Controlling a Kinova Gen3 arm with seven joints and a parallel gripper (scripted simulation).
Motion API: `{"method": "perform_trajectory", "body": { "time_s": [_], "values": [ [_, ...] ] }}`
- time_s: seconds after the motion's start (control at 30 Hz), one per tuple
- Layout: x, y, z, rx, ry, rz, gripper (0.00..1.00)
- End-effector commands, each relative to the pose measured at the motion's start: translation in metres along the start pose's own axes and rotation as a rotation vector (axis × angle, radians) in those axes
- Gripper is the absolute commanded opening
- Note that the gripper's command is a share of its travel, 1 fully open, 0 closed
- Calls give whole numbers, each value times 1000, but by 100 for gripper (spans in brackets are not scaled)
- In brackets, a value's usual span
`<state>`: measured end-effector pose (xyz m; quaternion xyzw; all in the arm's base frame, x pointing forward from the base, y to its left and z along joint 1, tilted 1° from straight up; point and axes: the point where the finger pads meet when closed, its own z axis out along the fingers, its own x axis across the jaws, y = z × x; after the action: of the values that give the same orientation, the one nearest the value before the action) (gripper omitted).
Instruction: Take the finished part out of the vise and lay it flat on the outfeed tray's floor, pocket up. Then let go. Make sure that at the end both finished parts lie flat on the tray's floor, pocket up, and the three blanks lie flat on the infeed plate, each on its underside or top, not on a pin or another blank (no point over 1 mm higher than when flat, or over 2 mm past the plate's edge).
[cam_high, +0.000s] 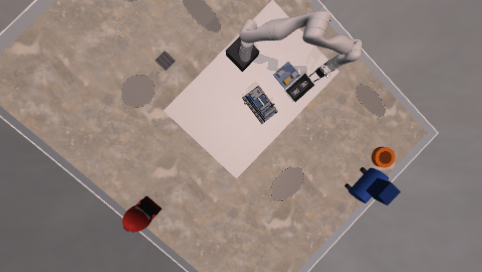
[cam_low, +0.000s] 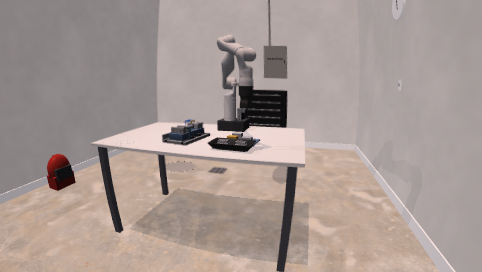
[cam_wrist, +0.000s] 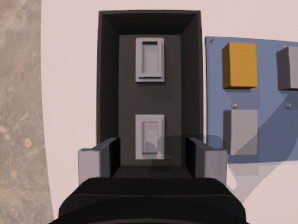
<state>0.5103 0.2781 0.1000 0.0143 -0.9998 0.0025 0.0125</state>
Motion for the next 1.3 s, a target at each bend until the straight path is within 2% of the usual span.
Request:
{"method": "perform_trajectory", "body": {
  "time_s": [0.0, 0.33, 0.37, 1.27],
  "values": [
    [-3, 1, -12, -6, -13, 1, 100],
    [-3, 1, -17, -6, -13, 1, 100],
    [-3, 1, -17, -6, -13, 1, 0],
    [-3, 1, -17, -6, -13, 1, 0]
  ]
}}
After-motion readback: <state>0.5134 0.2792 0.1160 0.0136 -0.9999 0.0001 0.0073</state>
